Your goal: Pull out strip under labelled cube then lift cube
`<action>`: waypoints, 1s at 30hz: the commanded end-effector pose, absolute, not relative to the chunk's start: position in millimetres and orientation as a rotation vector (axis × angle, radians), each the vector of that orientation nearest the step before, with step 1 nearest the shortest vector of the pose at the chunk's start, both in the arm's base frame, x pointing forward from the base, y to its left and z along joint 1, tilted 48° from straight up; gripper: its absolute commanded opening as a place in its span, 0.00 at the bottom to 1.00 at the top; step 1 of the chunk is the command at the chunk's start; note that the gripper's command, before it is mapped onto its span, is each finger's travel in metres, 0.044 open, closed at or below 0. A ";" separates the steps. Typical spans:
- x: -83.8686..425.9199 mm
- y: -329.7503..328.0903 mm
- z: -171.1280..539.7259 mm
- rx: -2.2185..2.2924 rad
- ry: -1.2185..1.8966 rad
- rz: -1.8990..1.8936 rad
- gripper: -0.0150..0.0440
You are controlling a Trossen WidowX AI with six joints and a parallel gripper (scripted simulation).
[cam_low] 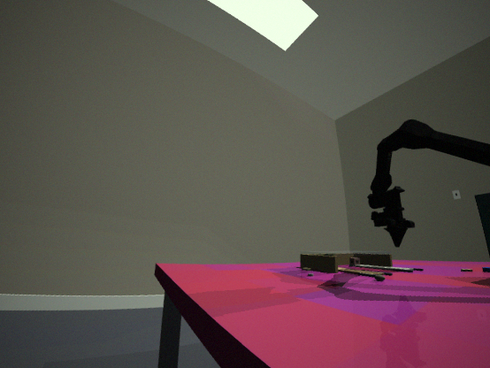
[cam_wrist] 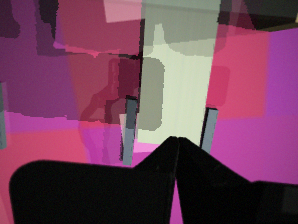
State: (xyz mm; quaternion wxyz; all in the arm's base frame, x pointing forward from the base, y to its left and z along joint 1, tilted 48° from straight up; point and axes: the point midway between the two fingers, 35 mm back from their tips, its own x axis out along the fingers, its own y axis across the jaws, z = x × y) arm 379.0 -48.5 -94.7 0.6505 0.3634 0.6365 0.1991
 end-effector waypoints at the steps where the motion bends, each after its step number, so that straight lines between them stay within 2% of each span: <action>1: 376.1 -45.0 -100.3 0.826 1.490 0.473 0.25; 30: 379.0 -12.4 -129.6 0.827 1.490 0.473 0.25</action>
